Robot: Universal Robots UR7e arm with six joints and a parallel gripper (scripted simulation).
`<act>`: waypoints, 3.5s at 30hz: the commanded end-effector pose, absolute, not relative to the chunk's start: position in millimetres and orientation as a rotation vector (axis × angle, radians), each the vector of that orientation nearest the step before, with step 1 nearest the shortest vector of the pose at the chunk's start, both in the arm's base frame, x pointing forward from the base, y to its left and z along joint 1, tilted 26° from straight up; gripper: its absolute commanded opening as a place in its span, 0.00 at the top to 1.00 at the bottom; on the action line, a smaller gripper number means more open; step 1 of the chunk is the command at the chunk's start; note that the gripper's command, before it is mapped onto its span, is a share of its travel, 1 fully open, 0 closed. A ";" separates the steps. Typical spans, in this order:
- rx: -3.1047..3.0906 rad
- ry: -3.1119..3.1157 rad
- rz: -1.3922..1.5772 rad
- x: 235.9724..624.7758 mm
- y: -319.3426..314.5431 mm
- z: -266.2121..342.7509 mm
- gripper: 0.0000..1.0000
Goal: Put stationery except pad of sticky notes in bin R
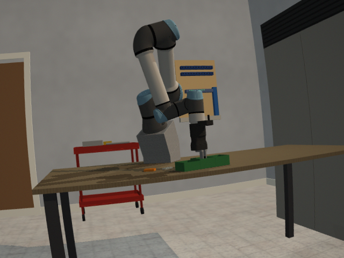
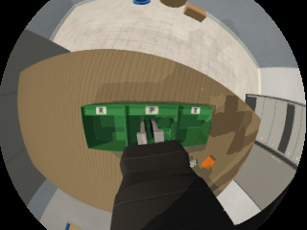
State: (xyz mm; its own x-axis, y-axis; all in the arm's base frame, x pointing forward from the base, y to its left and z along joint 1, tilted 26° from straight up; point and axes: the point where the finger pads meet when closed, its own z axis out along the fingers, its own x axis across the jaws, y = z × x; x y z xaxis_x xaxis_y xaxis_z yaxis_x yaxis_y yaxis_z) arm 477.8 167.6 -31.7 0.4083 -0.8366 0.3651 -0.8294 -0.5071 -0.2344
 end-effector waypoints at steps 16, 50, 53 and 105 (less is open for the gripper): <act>-2.621 1.550 -0.696 474.5 169.8 -22.8 0.69; -2.621 1.550 -0.696 452.3 189.0 19.0 0.69; -2.621 1.550 -0.696 449.3 197.9 15.6 0.69; -2.621 1.550 -0.696 452.2 242.7 -59.3 0.69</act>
